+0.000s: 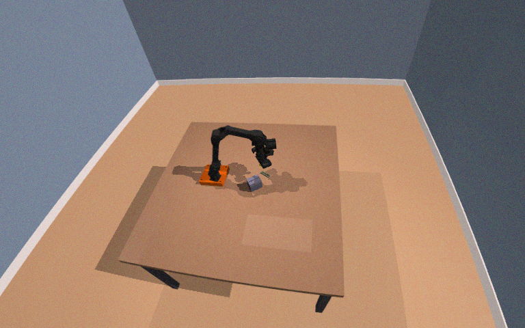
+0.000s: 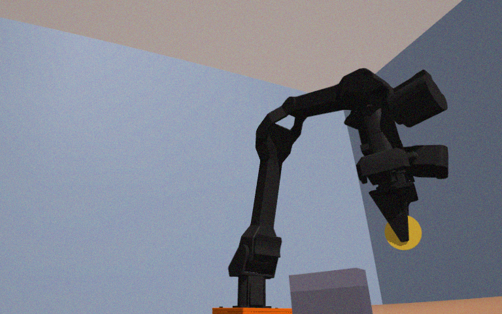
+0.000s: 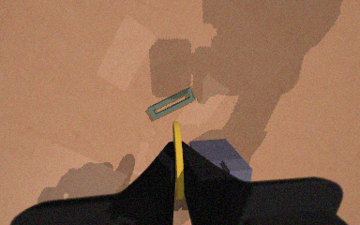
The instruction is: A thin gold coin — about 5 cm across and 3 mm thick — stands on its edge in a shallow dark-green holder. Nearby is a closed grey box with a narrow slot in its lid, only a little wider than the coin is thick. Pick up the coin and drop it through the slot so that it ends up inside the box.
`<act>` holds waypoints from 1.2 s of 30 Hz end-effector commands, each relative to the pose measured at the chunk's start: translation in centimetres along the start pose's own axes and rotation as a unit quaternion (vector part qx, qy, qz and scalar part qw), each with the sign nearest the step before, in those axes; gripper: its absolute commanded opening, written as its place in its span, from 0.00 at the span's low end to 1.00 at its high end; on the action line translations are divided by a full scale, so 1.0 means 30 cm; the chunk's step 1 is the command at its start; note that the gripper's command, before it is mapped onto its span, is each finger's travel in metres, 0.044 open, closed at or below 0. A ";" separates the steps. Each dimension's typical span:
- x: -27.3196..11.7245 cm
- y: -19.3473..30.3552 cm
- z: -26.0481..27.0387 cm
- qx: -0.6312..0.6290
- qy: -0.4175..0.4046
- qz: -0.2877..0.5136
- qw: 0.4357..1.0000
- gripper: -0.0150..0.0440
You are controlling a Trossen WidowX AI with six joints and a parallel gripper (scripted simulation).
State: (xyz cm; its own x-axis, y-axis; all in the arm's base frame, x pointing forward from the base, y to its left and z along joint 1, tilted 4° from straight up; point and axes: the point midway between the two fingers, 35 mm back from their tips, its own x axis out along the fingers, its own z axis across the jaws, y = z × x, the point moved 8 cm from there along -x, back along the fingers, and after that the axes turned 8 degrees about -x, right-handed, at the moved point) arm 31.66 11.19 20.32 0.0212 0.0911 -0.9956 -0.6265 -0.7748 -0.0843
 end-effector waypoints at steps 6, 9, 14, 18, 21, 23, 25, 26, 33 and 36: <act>0.001 0.036 -0.021 -0.010 0.002 0.002 1.000 0.25; 0.000 0.058 -0.035 -0.010 0.002 0.002 1.000 0.25; -0.001 0.096 -0.057 -0.010 0.002 0.003 1.000 0.25; -0.001 0.127 -0.074 -0.010 0.003 0.003 1.000 0.25; -0.001 0.150 -0.085 -0.009 0.003 0.003 1.000 0.25; -0.001 0.166 -0.092 -0.006 0.002 0.003 1.000 0.25; -0.001 0.181 -0.099 -0.004 0.002 0.002 1.000 0.25; -0.001 0.189 -0.102 -0.003 0.002 0.002 1.000 0.25; 0.000 0.243 -0.123 -0.003 0.002 0.002 1.000 0.25; 0.000 0.267 -0.131 -0.005 0.003 0.003 1.000 0.25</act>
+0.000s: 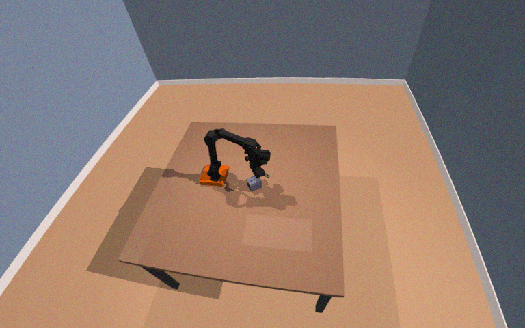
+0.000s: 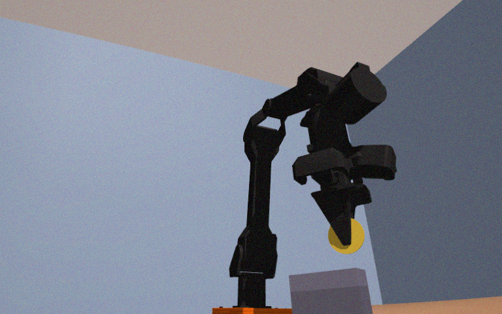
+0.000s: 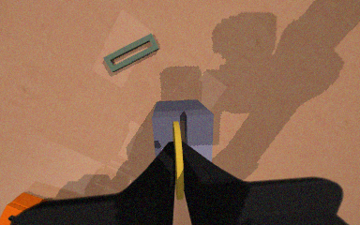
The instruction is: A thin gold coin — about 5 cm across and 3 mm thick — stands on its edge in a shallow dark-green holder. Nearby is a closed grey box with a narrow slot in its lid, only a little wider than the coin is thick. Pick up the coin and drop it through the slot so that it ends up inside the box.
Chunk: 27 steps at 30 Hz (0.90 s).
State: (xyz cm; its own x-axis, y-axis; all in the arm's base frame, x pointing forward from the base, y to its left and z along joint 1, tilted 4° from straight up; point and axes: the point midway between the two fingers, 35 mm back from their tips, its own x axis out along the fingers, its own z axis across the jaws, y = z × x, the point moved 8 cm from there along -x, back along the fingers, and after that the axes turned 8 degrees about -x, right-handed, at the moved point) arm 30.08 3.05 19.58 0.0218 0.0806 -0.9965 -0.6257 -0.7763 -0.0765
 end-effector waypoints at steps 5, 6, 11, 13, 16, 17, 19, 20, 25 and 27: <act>0.002 0.061 -0.013 -0.007 0.000 0.001 1.000 0.25; 0.002 0.069 -0.015 -0.008 0.000 0.001 1.000 0.25; 0.003 0.097 -0.022 -0.009 0.000 0.002 1.000 0.25; 0.003 0.090 -0.024 -0.007 0.000 0.002 1.000 0.25; 0.002 0.084 -0.025 -0.005 -0.001 0.002 1.000 0.25; 0.002 0.084 -0.025 -0.005 -0.001 0.002 1.000 0.25; 0.002 0.084 -0.025 -0.005 -0.001 0.002 1.000 0.25; 0.002 0.084 -0.025 -0.005 -0.001 0.002 1.000 0.25; 0.002 0.088 -0.025 -0.006 -0.001 0.002 1.000 0.25; 0.002 0.092 -0.024 -0.007 -0.001 0.002 1.000 0.25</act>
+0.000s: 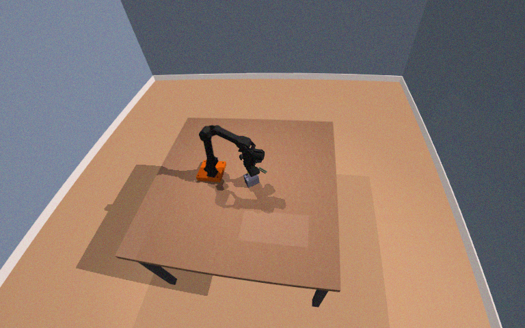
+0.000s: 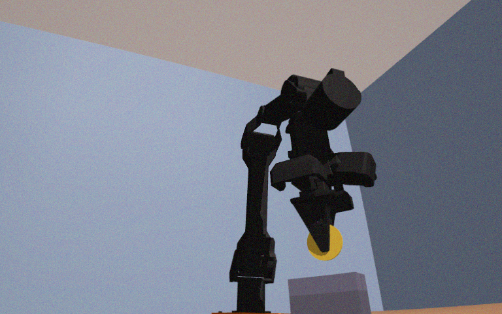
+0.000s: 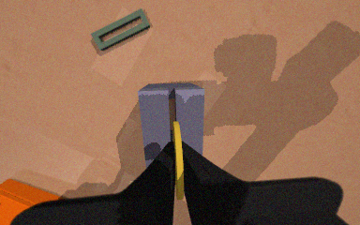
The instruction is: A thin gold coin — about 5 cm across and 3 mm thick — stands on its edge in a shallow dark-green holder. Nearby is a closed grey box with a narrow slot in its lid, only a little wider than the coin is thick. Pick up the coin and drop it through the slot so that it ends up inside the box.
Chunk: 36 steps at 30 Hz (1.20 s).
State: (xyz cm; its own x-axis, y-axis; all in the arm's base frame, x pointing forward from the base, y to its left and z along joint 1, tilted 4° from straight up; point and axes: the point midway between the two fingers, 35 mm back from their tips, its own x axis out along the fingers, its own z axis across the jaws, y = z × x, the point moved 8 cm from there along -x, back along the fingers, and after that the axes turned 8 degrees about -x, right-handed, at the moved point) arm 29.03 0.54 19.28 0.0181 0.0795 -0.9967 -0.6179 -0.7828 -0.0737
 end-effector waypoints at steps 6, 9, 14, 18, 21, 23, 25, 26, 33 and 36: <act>0.004 0.012 0.002 -0.009 0.000 0.000 1.000 0.25; 0.006 0.012 0.003 -0.009 0.000 0.000 1.000 0.25; 0.002 0.010 0.002 -0.007 0.001 -0.001 1.000 0.25; 0.001 0.009 0.001 -0.006 0.001 -0.001 1.000 0.25; 0.002 0.009 0.001 -0.006 0.001 -0.001 1.000 0.25; 0.005 0.009 0.001 -0.005 0.001 -0.001 1.000 0.25; 0.011 0.010 0.002 -0.005 0.001 -0.001 1.000 0.25; 0.012 0.011 0.003 -0.004 0.001 -0.001 1.000 0.25; 0.021 0.015 0.009 0.000 0.001 -0.001 1.000 0.25; 0.025 0.016 0.009 0.000 0.001 -0.001 1.000 0.25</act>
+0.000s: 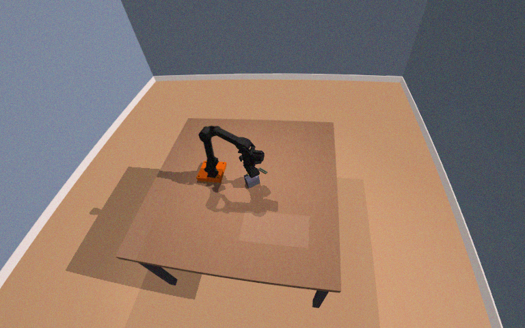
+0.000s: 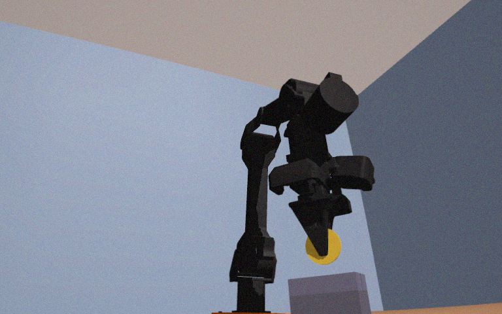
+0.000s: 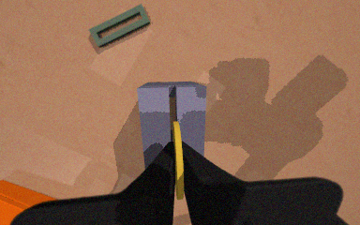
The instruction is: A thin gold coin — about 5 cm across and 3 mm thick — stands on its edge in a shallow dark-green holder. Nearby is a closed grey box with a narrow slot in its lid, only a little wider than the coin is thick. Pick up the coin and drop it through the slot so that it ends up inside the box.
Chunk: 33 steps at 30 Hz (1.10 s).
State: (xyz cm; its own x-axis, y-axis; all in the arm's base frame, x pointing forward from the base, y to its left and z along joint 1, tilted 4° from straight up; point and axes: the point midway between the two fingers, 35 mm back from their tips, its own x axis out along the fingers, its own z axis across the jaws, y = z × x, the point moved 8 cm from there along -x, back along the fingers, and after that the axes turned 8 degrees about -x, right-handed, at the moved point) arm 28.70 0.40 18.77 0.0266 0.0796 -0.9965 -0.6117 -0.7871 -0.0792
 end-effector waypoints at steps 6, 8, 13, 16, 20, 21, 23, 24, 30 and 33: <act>0.015 0.002 0.002 0.002 -0.002 0.002 1.000 0.25; 0.017 0.002 0.002 0.002 -0.002 0.002 1.000 0.25; 0.024 0.001 0.001 0.002 -0.002 0.002 1.000 0.25; 0.028 0.002 0.001 0.002 -0.002 0.002 1.000 0.25; 0.032 0.003 0.002 0.002 -0.002 0.002 1.000 0.25; 0.033 0.003 0.003 0.002 -0.002 0.002 1.000 0.25; 0.035 0.003 0.003 0.002 -0.002 0.002 1.000 0.25; 0.036 0.003 0.003 0.002 -0.002 0.002 1.000 0.25; 0.043 0.002 0.002 0.003 -0.002 0.002 1.000 0.25; 0.046 0.002 0.002 0.003 -0.002 0.001 1.000 0.25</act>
State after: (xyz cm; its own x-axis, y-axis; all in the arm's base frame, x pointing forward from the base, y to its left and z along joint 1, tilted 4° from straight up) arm 28.73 0.48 17.65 0.0270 0.0797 -0.9965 -0.6110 -0.7876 -0.0795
